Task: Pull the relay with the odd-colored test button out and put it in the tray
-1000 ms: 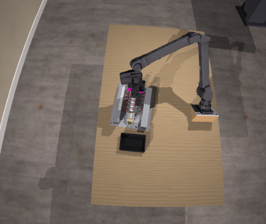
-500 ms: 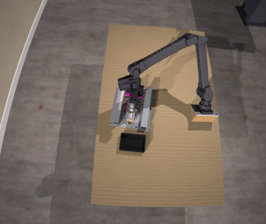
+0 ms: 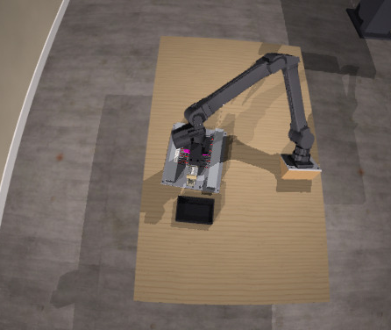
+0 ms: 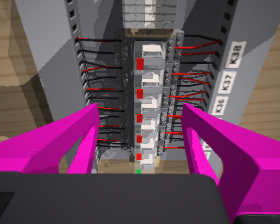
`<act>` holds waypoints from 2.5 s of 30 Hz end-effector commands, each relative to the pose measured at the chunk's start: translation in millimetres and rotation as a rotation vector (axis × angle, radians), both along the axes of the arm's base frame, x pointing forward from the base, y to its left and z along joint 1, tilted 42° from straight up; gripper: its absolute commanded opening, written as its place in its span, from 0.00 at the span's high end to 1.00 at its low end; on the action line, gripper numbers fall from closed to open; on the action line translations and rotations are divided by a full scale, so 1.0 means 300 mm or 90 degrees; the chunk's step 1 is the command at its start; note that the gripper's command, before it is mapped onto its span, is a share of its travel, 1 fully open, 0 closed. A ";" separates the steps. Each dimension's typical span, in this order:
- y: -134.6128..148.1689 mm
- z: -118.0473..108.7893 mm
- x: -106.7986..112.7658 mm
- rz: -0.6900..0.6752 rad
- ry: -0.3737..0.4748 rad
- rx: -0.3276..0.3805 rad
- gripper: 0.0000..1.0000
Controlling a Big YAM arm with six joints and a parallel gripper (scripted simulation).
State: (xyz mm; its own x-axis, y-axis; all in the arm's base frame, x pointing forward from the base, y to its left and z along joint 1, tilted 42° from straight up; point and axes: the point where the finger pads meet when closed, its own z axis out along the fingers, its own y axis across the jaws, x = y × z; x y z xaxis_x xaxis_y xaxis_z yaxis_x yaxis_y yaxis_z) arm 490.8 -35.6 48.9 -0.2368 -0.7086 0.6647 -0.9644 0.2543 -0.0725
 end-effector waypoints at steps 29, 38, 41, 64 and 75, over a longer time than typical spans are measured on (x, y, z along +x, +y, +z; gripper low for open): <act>0.048 0.059 0.049 0.012 -0.038 0.007 0.41; 0.048 0.057 0.049 0.012 -0.037 0.007 0.41; 0.048 0.057 0.049 0.012 -0.037 0.007 0.41; -0.244 0.220 -0.052 -0.001 -0.029 0.001 0.41; -0.356 0.302 -0.082 0.004 -0.025 0.001 0.41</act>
State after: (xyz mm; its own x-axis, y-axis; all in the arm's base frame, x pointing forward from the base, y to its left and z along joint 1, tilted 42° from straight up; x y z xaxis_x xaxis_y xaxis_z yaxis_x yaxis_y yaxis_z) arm 460.5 -144.6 134.4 -0.2813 -0.6997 0.6567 -0.9535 0.2811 -0.1089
